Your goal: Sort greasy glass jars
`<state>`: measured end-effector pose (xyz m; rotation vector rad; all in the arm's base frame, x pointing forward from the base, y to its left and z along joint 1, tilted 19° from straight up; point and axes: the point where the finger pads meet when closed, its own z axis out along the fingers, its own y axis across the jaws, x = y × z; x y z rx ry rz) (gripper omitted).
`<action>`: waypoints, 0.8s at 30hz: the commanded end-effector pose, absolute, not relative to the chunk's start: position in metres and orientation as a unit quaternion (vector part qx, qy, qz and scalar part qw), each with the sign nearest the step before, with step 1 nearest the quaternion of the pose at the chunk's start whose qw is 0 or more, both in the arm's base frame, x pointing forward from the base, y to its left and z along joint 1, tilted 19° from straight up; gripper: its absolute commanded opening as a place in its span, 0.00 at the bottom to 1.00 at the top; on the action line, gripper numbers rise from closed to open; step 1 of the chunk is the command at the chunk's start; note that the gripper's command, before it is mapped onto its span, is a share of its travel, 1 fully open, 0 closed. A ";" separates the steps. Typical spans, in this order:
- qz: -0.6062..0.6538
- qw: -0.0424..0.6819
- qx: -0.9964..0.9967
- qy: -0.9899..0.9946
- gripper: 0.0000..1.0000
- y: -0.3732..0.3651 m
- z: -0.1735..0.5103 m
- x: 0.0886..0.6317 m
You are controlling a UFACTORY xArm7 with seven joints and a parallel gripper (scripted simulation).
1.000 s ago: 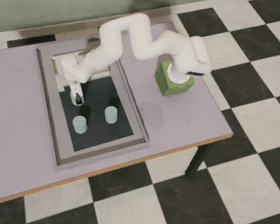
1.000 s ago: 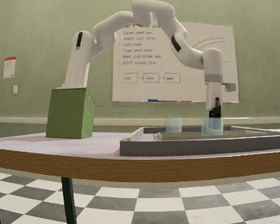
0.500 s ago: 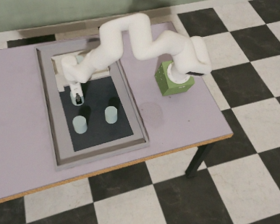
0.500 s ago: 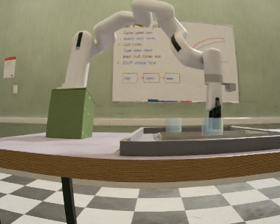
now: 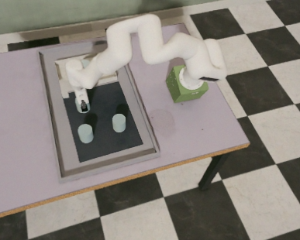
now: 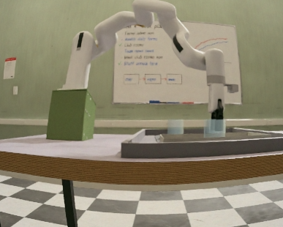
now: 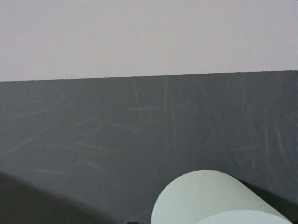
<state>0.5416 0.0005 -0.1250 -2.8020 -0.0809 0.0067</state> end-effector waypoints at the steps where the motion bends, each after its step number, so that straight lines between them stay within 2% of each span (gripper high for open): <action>1: -0.001 0.167 -0.986 -0.028 0.81 -0.001 -0.123 0.544; 3: -0.001 0.167 -0.986 -0.028 0.81 -0.001 -0.123 0.544; 4: -0.001 0.167 -0.986 -0.028 0.78 -0.001 -0.123 0.544; 20: -0.001 0.167 -0.986 -0.028 0.78 -0.001 -0.123 0.544; 21: -0.001 0.167 -0.986 -0.028 0.75 -0.001 -0.123 0.544; 24: -0.001 0.167 -0.986 -0.028 0.75 -0.001 -0.123 0.544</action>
